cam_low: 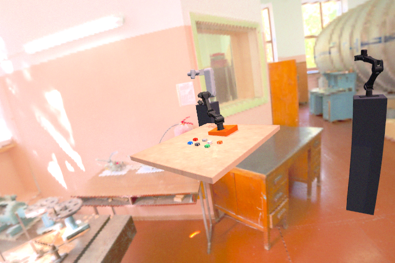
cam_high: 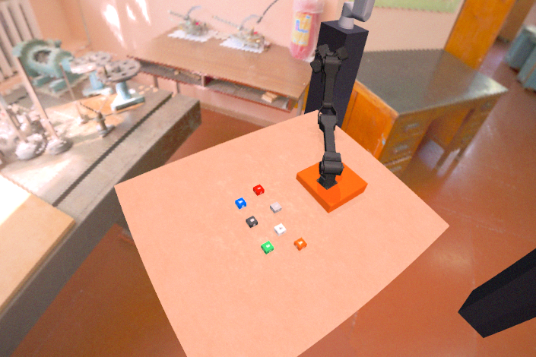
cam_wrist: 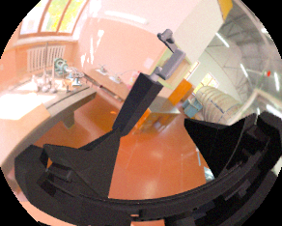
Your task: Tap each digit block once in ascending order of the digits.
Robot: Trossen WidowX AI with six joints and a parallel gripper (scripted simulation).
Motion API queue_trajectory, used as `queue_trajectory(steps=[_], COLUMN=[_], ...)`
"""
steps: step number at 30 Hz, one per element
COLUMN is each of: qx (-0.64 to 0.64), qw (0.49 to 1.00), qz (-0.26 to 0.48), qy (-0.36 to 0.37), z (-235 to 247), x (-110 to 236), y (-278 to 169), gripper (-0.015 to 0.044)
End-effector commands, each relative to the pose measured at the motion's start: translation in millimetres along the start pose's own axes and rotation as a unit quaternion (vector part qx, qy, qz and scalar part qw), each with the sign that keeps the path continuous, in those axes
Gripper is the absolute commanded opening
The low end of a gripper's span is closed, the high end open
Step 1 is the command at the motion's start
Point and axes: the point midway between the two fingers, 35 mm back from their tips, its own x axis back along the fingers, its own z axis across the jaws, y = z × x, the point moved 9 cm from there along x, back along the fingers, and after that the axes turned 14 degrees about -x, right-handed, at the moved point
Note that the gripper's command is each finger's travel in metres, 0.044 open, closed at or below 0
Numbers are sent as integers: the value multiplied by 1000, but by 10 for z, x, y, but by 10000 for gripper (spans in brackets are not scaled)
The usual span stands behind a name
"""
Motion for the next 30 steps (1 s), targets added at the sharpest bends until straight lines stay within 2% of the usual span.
queue_trajectory(steps=[1, 9, 15, 23, 30], qx=[2, 72, 147, 251, 325], qw=[1000, 982, 933, 814, 663], qz=[-5, -136, -236, -332, -368], qy=[-4, -113, -227, -406, -565], z=[-30, -749, -1260, -1747, -1892], x=[17, 569, 1205, 2296, 3347], y=[18, 528, 915, 1299, 1468], gripper=[400, 400, 400, 400, 400])
